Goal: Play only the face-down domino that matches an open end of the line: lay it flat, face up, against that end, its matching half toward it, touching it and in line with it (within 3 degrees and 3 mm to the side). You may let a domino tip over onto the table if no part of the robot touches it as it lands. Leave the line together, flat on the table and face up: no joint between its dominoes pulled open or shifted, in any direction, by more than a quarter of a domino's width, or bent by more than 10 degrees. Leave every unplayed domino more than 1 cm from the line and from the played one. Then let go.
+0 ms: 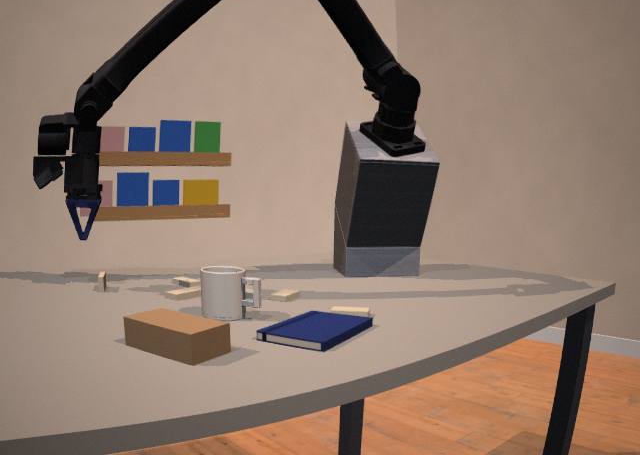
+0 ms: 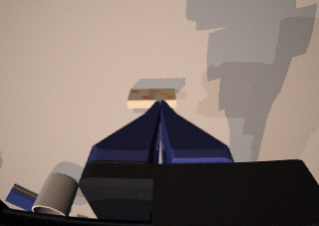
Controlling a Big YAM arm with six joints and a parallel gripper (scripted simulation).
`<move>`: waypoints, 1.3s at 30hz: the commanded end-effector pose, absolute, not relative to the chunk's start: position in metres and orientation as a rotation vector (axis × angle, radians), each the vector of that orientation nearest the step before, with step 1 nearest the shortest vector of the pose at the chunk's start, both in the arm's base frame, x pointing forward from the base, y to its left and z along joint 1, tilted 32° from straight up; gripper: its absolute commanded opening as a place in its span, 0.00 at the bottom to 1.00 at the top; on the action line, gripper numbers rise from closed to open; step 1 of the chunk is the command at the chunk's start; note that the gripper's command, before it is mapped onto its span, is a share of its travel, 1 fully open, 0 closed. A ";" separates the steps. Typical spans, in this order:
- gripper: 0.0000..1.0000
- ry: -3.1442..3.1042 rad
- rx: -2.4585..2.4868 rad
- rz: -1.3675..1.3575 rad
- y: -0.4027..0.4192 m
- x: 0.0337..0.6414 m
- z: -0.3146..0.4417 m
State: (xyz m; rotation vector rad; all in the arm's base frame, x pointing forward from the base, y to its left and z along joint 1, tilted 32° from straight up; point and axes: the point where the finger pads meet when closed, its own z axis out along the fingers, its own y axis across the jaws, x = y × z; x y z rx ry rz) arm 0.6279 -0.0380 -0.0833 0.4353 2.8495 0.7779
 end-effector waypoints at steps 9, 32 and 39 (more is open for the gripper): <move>0.00 2.833 0.430 0.774 -0.033 0.641 -0.078; 0.00 2.820 0.406 0.774 -0.026 0.652 -0.078; 0.00 2.813 0.398 0.773 -0.025 0.656 -0.077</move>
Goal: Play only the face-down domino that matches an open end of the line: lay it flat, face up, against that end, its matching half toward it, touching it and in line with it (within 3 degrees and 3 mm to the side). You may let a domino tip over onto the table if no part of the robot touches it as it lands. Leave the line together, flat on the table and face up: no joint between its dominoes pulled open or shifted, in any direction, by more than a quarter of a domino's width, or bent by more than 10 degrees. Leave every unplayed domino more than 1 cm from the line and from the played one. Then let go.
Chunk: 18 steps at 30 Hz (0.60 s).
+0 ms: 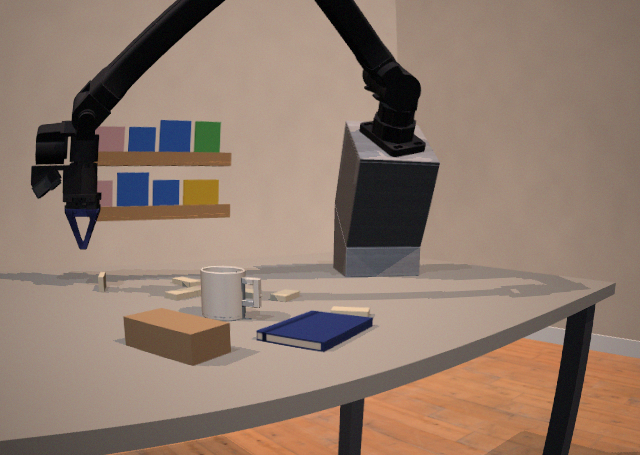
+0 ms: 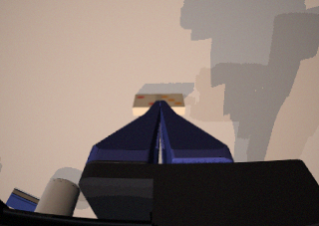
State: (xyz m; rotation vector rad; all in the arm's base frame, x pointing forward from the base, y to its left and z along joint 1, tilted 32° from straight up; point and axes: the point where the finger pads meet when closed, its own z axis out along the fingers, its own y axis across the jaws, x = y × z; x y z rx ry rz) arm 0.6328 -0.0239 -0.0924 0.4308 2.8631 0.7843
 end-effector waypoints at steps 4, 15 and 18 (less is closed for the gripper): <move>0.00 2.844 0.422 0.780 -0.024 0.641 -0.090; 0.00 2.814 0.385 0.779 -0.011 0.662 -0.101; 0.00 2.814 0.385 0.779 -0.011 0.662 -0.101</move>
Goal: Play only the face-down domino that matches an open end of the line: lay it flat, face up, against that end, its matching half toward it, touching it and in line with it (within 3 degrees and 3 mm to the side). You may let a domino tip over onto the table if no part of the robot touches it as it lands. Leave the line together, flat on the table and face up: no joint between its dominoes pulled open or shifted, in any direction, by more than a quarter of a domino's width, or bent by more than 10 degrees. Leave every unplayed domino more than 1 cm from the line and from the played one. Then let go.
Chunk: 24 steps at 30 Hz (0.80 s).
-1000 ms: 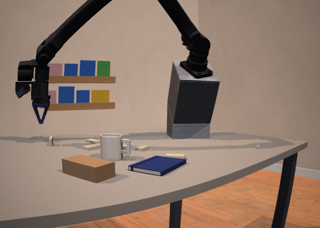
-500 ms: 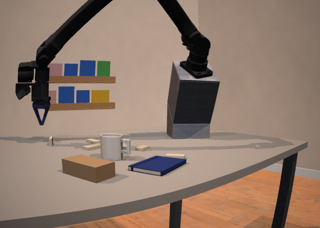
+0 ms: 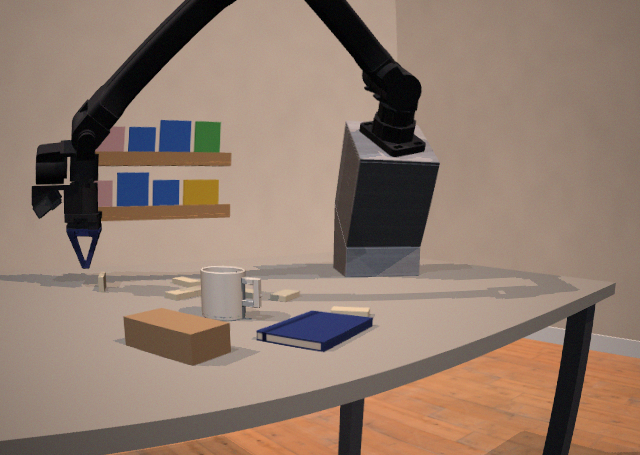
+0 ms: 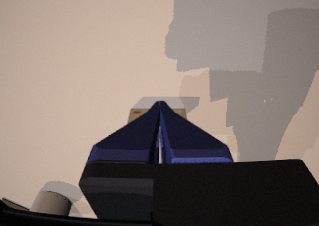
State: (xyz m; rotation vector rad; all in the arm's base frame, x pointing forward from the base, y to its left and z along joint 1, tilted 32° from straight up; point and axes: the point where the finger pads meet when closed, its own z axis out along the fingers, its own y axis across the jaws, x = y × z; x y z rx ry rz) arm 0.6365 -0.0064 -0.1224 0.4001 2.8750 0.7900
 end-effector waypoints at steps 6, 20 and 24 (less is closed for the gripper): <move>0.00 2.834 0.396 0.784 -0.005 0.654 -0.117; 0.00 2.840 0.401 0.786 -0.002 0.652 -0.127; 0.00 2.826 0.397 0.785 0.000 0.660 -0.123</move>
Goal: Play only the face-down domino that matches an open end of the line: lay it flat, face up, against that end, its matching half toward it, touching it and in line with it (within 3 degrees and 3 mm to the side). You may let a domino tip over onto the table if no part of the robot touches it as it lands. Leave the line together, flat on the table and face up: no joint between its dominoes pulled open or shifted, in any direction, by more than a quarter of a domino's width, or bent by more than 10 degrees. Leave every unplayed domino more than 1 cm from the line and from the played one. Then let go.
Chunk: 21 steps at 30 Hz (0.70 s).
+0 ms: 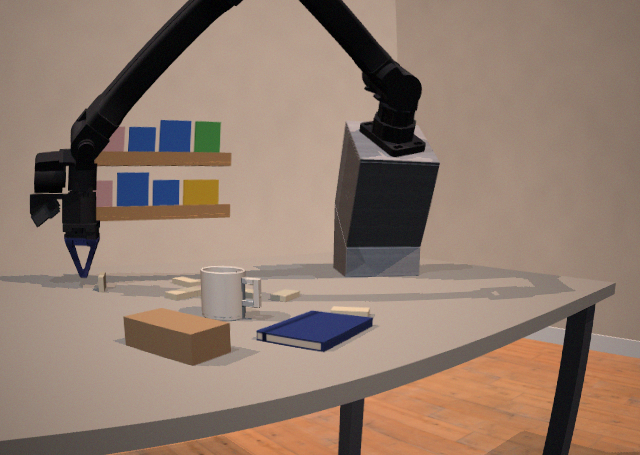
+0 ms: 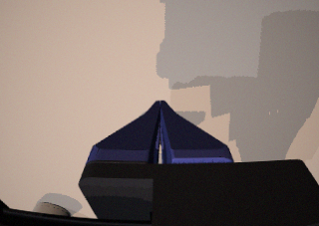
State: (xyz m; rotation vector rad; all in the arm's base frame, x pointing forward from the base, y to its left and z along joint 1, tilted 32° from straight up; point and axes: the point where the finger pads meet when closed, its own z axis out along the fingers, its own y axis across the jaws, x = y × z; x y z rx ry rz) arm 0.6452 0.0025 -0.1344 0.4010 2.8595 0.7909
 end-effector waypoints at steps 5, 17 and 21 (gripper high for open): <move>0.00 2.812 0.394 0.784 0.002 0.667 -0.120; 0.00 2.828 0.400 0.787 0.001 0.659 -0.124; 0.00 2.815 0.394 0.786 0.003 0.666 -0.121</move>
